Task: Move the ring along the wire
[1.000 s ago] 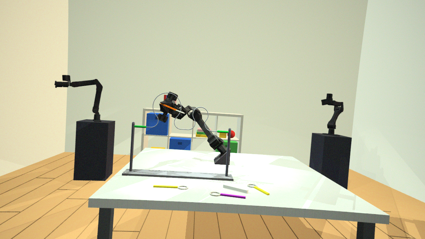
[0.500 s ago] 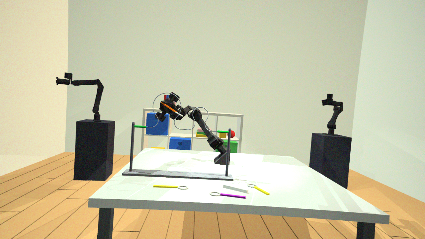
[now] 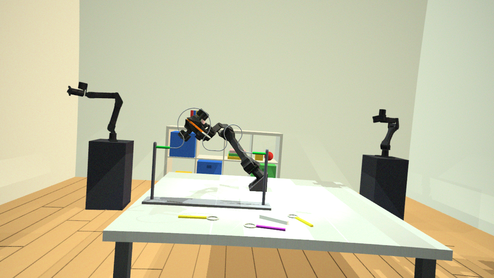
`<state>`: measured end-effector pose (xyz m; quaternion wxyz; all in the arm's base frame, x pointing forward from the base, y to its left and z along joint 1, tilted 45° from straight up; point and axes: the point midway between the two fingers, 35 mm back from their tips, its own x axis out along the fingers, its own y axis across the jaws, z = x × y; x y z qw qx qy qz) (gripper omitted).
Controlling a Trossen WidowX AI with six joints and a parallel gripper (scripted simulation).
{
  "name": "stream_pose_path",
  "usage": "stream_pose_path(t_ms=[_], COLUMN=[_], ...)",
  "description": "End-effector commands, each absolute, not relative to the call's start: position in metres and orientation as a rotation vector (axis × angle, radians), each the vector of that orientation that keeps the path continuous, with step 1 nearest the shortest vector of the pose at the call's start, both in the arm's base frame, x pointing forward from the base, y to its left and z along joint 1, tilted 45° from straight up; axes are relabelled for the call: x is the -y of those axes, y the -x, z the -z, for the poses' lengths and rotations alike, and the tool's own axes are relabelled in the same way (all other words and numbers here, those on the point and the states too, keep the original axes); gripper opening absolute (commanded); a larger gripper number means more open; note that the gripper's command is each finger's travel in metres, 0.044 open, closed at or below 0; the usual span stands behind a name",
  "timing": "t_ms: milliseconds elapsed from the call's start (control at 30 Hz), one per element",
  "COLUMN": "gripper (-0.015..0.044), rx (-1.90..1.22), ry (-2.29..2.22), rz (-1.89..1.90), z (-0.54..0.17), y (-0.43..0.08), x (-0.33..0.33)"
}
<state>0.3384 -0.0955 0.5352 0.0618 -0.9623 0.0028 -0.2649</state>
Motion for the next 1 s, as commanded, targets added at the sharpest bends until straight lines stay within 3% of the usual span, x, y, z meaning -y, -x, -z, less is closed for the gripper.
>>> stream_pose_path(t_ms=[0,967], gripper=[-0.0150,-0.0150], rx=[-0.004,-0.157], ry=[2.920,2.463], rz=[0.804,0.750], z=[-0.535,-0.506], y=[-0.338,-0.332], x=[0.099,0.172])
